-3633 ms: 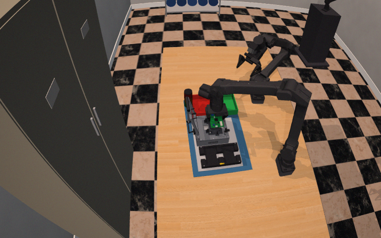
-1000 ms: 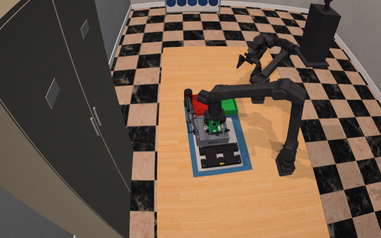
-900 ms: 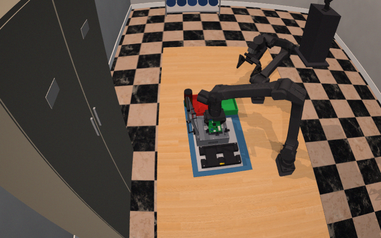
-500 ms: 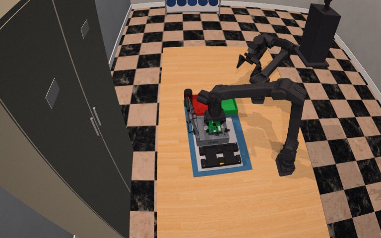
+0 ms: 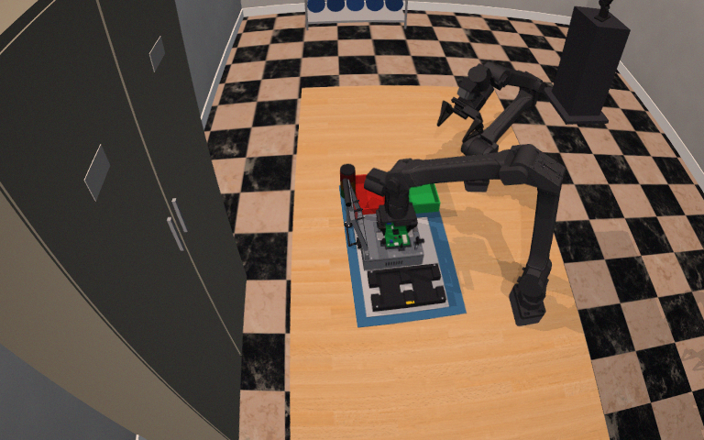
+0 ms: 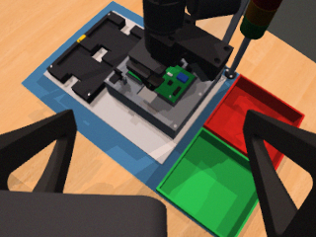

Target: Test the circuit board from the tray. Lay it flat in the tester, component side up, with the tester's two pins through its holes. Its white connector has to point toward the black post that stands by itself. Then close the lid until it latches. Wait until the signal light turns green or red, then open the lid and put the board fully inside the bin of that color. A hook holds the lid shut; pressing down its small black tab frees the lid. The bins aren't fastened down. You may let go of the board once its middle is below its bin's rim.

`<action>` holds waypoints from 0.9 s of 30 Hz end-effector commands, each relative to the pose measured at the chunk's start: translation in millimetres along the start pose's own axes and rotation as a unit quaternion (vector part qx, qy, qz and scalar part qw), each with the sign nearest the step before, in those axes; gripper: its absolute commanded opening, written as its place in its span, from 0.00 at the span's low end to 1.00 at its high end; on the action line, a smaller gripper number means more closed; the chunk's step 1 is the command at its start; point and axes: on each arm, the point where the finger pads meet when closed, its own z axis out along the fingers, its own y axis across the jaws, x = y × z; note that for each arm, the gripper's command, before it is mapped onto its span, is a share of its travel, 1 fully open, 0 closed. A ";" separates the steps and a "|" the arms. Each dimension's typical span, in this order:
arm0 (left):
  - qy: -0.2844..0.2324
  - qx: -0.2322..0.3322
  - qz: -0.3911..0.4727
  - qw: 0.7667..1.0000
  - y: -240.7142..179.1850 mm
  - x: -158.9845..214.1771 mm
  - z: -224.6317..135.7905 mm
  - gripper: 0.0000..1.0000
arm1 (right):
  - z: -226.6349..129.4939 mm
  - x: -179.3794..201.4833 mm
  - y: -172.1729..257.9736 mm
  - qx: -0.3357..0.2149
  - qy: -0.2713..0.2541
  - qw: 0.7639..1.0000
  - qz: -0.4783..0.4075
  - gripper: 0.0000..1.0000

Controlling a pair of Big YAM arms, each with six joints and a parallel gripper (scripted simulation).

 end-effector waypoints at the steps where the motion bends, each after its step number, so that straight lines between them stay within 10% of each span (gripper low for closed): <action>1: 0.008 0.009 -0.001 1.000 -2.8 5.9 26.1 0.68 | -10.1 -15.6 -2.1 0.003 -0.013 1.000 0.004 1.00; 12: -0.003 -0.003 0.000 1.000 1.7 -1.4 -4.1 0.68 | -10.1 -15.6 -2.1 0.003 -0.013 1.000 0.004 1.00; 15: -0.003 -0.003 0.000 1.000 1.7 -1.4 -4.1 0.98 | -10.1 -15.6 -2.1 0.003 -0.013 1.000 0.004 1.00; 27: -0.074 -0.043 0.035 0.996 15.8 -27.4 -39.2 1.00 | -10.1 -15.6 -2.1 0.003 -0.013 1.000 0.004 1.00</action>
